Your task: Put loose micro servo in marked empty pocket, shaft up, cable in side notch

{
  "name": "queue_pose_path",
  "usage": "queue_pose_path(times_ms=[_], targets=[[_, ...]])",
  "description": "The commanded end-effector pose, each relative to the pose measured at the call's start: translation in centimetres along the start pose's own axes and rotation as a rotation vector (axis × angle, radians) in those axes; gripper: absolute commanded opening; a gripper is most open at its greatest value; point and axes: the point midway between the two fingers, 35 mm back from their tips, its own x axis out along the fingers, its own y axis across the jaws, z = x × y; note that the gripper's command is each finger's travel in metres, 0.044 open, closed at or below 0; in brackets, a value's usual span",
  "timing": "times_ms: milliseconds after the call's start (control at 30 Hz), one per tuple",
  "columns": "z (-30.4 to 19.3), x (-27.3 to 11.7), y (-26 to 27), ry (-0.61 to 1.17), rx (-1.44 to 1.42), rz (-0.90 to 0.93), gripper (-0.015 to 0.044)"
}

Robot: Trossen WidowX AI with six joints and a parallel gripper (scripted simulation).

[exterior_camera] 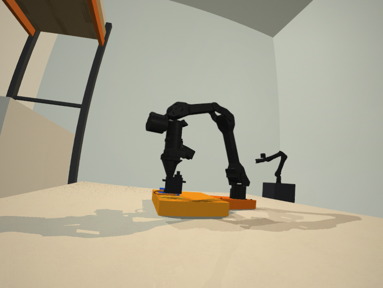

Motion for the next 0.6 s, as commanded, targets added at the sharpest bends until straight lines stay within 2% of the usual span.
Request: queue_pose_path(times_ms=[0, 567], targets=[[-0.08, 0.6, 0.1, 0.002, -0.005, 0.005, 0.0], [-0.08, 1.03, 0.1, 0.002, -0.005, 0.005, 0.0]])
